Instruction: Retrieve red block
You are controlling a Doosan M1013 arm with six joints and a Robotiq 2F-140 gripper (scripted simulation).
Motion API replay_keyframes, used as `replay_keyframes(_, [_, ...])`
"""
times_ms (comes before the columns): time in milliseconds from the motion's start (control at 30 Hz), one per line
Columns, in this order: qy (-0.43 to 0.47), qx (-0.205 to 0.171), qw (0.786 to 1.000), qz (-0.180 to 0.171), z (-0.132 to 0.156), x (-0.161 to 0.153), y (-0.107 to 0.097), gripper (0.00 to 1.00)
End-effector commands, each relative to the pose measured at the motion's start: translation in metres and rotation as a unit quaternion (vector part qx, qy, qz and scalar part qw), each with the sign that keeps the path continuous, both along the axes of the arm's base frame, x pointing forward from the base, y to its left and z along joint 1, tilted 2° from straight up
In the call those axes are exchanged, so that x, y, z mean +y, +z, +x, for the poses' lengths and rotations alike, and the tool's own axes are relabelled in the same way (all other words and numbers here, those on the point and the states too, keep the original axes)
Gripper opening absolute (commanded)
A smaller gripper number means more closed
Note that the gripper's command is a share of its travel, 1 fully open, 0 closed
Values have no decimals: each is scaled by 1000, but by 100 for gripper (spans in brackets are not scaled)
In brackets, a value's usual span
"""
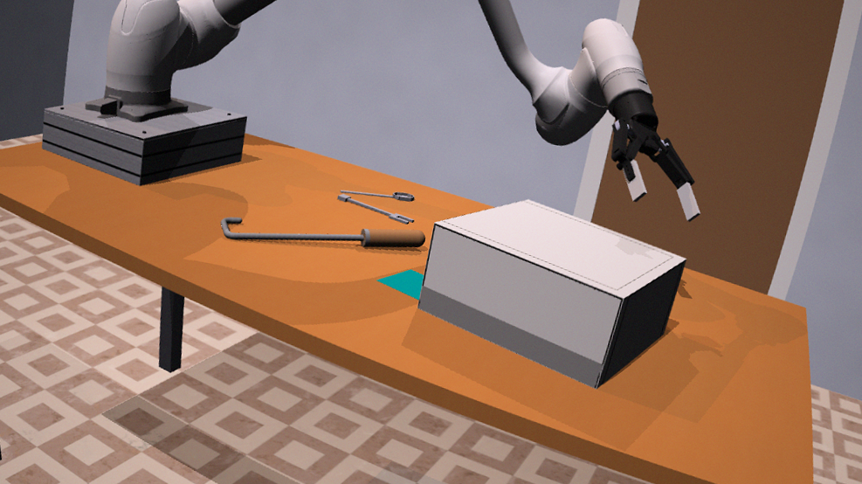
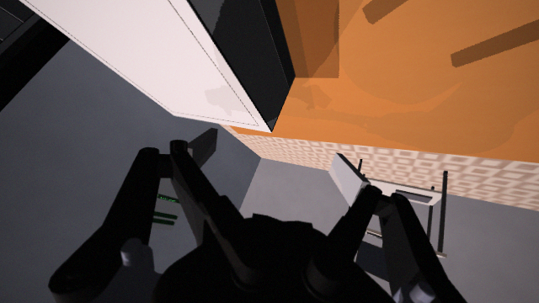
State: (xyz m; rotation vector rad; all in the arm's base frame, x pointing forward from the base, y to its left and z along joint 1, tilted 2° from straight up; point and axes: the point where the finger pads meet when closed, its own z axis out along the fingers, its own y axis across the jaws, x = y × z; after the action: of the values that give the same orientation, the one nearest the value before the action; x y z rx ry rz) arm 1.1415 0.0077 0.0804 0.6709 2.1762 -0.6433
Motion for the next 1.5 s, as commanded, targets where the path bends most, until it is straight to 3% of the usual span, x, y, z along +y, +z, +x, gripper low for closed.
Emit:
replay_keyframes(0, [0, 0, 1000, 0, 0, 0, 0, 100])
replay_keyframes(533, [0, 0, 1000, 0, 0, 0, 0, 100])
replay_keyframes(567, [-1, 0, 1000, 1, 0, 0, 0, 0])
replay_keyframes(667, [-27, 7, 999, 27, -23, -17, -1, 0])
replay_keyframes(733, [-76, 19, 994, 76, -67, -43, -3, 0])
replay_keyframes(767, [-109, 27, 988, 109, -79, -46, -4, 0])
replay_keyframes(800, [-109, 27, 988, 109, -90, -52, -4, 0])
replay_keyframes(833, [-145, 34, 978, 143, -103, -55, -5, 0])
replay_keyframes(900, [-148, 35, 978, 146, -127, -67, -6, 0])
replay_keyframes(933, [-189, 43, 963, 186, -141, -67, -6, 0])
replay_keyframes(967, [-189, 43, 963, 186, -154, -73, -6, 0])
replay_keyframes(1000, [-227, 50, 947, 223, -169, -73, -6, 0])
replay_keyframes(1100, [-231, 51, 945, 227, -181, -77, -6, 0])
replay_keyframes(1133, [-273, 58, 922, 268, -220, -82, -5, 0])
replay_keyframes(1200, [-273, 58, 922, 268, -241, -86, -5, 0])
replay_keyframes(1233, [-311, 64, 897, 306, -256, -83, -4, 0])
replay_keyframes(1300, [-311, 64, 897, 306, -284, -88, -3, 0])
replay_keyframes(1333, [-346, 68, 872, 340, -298, -84, -2, 0])
replay_keyframes(1367, [-346, 68, 872, 340, -313, -85, -1, 0])
replay_keyframes(1400, [-375, 72, 847, 370, -327, -81, 1, 0])
replay_keyframes(1467, [-375, 72, 847, 370, -355, -81, 3, 0])
